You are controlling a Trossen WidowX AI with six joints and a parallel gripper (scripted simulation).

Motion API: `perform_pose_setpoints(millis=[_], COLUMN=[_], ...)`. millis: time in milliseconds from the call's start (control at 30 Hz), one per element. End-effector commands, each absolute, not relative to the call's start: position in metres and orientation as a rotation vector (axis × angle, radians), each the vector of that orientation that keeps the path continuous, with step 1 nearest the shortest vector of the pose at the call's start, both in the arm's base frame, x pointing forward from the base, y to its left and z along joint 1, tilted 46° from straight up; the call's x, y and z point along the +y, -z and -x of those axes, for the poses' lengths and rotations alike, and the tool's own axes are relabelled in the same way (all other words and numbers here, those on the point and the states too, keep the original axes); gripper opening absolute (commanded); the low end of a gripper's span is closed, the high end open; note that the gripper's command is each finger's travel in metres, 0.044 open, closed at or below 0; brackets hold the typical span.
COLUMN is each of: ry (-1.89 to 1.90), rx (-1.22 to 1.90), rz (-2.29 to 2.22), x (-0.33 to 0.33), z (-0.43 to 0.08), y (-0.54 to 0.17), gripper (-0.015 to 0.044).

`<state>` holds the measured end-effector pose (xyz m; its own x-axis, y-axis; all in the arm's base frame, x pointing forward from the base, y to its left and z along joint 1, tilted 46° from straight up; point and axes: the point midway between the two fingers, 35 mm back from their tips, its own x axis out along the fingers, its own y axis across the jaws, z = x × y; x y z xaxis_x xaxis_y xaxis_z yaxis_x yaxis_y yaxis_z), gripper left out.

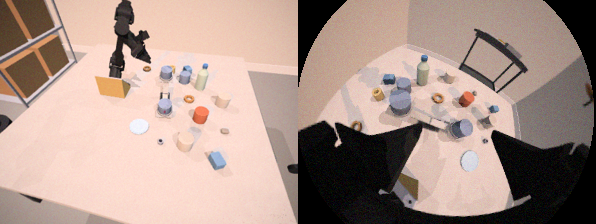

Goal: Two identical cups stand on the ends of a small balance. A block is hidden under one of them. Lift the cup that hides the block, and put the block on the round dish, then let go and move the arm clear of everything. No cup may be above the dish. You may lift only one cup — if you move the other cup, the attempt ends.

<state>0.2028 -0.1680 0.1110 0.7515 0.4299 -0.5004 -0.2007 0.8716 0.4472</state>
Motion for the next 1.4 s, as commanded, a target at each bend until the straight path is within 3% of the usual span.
perform_pose_setpoints(millis=[0, 567, 1367], ry=[-0.379, -0.404, -0.231], rx=[0.647, 0.678, 1.17], rz=[-0.549, -0.72, -1.221], x=[-0.148, -0.13, -0.154], z=[-0.196, -0.191, -0.247], y=[-0.107, -0.107, -0.06], gripper=[0.044, 0.044, 0.044])
